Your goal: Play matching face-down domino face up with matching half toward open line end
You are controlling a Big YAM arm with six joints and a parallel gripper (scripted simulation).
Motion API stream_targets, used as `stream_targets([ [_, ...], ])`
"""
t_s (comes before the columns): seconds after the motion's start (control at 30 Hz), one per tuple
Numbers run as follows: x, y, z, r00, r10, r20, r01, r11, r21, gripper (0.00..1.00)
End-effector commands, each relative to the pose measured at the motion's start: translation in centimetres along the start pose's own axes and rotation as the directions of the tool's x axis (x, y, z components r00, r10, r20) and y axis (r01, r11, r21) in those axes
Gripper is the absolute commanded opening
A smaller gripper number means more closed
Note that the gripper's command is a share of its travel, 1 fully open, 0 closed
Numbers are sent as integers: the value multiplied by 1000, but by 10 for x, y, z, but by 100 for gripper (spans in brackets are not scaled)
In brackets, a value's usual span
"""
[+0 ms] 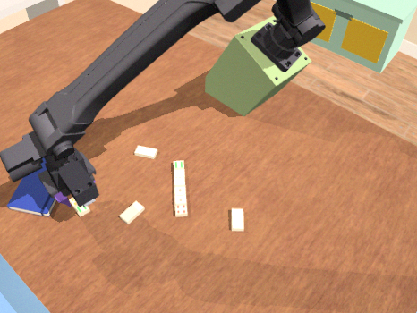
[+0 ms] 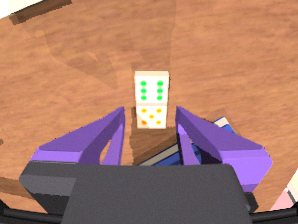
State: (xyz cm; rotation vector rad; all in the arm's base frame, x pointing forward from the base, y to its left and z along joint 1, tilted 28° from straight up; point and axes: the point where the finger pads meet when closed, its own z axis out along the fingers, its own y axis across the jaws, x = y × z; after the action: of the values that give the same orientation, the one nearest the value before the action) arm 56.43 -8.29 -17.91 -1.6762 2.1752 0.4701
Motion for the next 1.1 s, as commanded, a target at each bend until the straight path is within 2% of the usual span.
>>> stream_targets([
  [0.0, -6, -10, -4, 1000, -20, 1, 20, 1000, 17, 42],
  [0.4, -12, -17, -2, 999, -39, 3, 39, 999, 22, 42],
  [0.43, -1, -5, -5, 1000, -5, 0, 5, 1000, 13, 42],
  [0.73, -12, -18, -3, 999, -40, 2, 40, 999, 23, 42],
  [0.97, -12, -18, -3, 999, -40, 2, 40, 999, 23, 42],
  [1.0, -1, -6, -5, 1000, -5, 0, 5, 1000, 13, 42],
  [1.07, -4, -8, -5, 1000, -13, 1, 13, 1000, 15, 42],
])
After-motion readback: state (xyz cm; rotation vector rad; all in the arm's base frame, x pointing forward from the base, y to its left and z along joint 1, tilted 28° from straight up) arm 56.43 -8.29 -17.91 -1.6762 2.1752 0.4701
